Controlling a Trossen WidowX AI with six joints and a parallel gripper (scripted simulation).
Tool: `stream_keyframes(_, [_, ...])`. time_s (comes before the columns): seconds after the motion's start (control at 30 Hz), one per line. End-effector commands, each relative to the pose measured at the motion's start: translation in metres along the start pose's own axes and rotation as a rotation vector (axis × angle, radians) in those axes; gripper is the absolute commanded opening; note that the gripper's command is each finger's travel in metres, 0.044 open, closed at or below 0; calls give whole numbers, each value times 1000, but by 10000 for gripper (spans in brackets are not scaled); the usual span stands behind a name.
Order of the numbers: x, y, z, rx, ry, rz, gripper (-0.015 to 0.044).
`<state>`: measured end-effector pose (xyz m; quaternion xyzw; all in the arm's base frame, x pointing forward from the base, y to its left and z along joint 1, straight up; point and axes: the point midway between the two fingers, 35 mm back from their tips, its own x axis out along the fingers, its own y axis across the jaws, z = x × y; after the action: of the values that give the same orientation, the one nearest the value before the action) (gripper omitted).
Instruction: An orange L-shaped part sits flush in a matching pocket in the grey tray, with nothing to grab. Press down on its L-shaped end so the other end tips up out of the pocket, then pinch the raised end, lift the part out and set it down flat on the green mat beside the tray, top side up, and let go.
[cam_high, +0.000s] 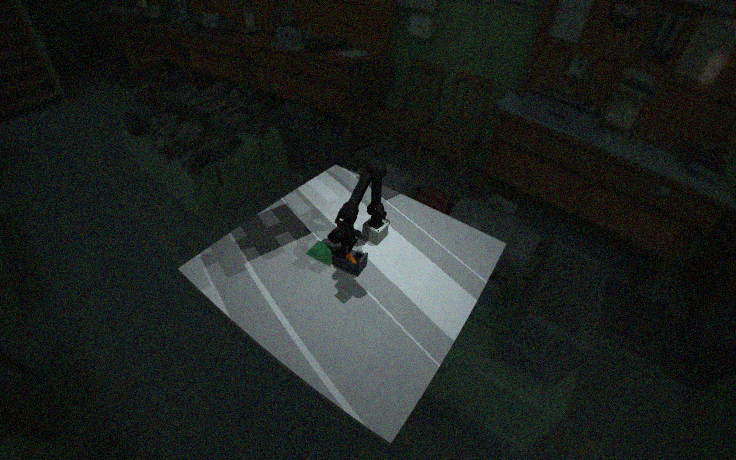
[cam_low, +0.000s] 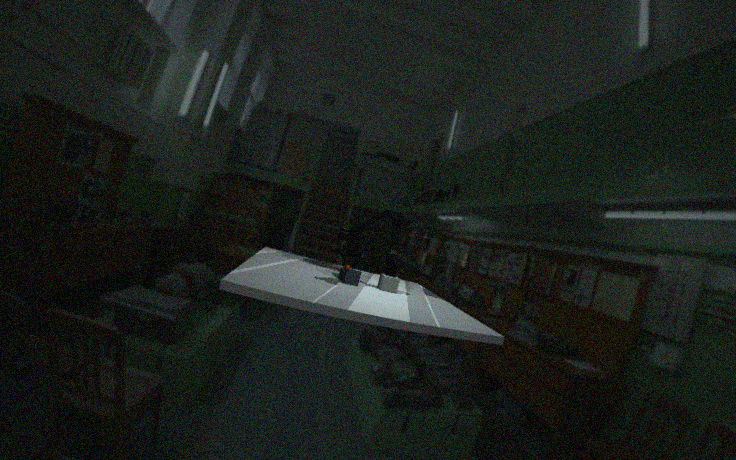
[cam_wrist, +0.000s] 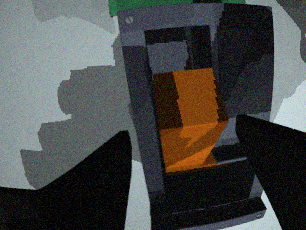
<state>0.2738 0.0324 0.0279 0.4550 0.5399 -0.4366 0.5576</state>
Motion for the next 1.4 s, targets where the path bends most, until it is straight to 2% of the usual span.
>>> stream_keyframes(0.0, [9, -2, 0, 6, -2, -10, 280])
stream_keyframes(0.23, [15, -3, 0, 6, -2, -10, 280])
stream_keyframes(0.43, [11, -1, 0, 0, 0, -3, 122])
stream_keyframes(0.73, [11, -1, 0, 0, 0, -3, 62])
stream_keyframes(0.83, [11, -1, 0, 0, 0, -3, 0])
stream_keyframes(1.37, [-3, -2, 0, 4, -1, -7, 0])
